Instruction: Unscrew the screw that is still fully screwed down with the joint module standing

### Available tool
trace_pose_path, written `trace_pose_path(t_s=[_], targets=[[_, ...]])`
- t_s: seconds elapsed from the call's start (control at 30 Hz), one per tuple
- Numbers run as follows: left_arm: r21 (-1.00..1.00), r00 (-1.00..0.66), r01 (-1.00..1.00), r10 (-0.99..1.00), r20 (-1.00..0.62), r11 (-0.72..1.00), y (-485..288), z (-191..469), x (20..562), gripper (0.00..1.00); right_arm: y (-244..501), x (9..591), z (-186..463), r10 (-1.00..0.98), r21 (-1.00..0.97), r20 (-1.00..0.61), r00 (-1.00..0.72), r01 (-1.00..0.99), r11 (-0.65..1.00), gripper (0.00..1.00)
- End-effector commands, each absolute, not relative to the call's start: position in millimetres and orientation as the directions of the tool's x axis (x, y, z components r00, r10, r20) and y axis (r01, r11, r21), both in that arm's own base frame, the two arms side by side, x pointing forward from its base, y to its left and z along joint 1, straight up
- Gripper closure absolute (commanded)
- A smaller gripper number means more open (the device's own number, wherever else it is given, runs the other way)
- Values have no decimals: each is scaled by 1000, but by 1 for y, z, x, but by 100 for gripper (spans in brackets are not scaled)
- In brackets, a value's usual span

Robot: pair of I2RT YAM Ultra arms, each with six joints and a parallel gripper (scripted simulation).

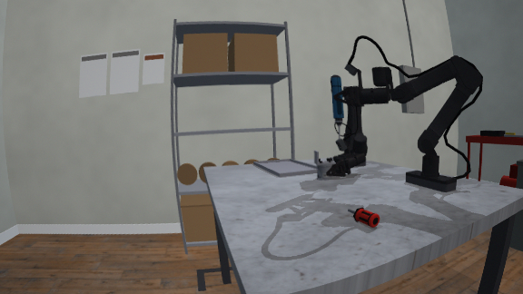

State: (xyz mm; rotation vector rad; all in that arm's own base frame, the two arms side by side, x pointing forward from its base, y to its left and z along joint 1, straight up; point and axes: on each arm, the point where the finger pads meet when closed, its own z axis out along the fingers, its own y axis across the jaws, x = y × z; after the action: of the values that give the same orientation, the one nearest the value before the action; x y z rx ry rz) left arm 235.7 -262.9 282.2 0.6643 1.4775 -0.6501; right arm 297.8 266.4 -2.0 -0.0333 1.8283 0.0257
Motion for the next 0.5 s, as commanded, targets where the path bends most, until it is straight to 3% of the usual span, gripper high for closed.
trace_pose_path(t_s=[0.0,0.47], targets=[[-5,94,741,-110,-989,672,-257,332,233,58,268,299,1,1,10,-968,-250,-35,999,41],[-7,95,740,-114,-989,672,-257,333,232,58,268,299,1,1,10,-968,-250,-35,999,41]])
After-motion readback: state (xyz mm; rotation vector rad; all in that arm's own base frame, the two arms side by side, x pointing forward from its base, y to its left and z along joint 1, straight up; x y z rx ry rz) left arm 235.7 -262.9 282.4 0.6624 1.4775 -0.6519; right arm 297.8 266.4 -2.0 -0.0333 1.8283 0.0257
